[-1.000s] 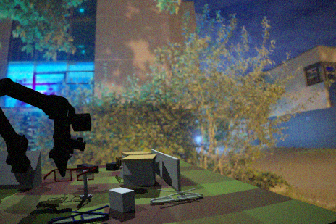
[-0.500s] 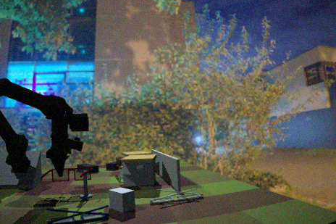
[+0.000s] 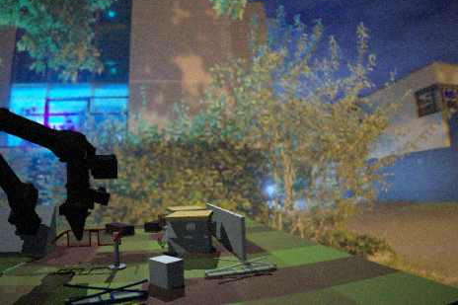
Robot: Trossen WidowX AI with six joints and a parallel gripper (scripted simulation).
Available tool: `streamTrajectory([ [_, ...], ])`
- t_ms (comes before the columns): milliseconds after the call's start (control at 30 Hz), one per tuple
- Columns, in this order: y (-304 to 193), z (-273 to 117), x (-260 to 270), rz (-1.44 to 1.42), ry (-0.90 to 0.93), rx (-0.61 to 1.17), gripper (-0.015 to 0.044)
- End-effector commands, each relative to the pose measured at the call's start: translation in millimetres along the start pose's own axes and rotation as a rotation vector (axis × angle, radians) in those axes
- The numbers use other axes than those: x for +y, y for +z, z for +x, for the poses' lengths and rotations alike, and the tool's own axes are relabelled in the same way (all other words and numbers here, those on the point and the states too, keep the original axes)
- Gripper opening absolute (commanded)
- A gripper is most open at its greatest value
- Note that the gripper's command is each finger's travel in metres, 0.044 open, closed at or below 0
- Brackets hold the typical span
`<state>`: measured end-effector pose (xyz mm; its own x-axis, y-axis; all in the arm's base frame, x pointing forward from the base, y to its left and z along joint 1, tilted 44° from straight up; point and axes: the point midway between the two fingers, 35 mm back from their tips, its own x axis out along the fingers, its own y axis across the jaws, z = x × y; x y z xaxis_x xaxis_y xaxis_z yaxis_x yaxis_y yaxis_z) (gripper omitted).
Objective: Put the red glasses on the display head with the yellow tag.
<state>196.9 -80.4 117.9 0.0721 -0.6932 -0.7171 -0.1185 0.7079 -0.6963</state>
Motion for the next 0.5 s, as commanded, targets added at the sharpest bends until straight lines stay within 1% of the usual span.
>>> streamTrajectory([
  [0,-4.5,0.3,0.5,0.005,-0.003,0.002,0.0000],
  [467,-8.5,0.3,1.0,0.004,-0.003,0.002,0.0000],
])
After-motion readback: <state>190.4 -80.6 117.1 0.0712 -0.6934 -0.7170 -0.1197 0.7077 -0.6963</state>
